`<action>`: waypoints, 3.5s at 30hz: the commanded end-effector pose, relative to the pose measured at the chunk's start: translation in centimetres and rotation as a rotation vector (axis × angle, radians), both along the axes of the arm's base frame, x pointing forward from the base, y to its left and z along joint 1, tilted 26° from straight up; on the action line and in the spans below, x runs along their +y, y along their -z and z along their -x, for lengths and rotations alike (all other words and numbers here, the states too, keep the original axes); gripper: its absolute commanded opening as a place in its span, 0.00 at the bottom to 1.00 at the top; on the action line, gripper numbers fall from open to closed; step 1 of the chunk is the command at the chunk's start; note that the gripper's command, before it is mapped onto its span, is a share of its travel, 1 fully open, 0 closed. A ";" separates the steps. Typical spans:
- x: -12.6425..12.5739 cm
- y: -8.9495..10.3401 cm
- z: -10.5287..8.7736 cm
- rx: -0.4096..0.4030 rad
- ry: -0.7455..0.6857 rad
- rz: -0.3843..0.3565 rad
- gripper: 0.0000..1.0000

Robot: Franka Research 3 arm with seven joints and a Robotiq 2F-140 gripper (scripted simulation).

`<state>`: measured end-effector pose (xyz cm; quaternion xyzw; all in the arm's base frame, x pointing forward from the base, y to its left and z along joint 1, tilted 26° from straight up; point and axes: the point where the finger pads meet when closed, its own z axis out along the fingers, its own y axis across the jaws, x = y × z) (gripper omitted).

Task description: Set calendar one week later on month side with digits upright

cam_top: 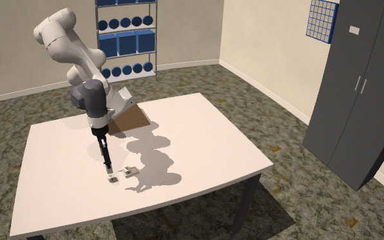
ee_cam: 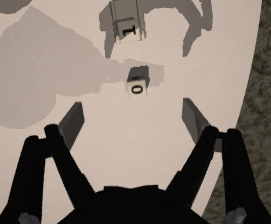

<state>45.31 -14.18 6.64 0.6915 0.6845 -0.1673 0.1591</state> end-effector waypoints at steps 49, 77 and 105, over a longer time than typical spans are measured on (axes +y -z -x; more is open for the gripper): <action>-0.2 0.5 -0.5 0.022 -0.077 -0.008 0.28; -1.7 3.6 -0.6 0.022 -0.077 -0.008 0.28; -2.2 4.5 -0.6 0.022 -0.077 -0.008 0.28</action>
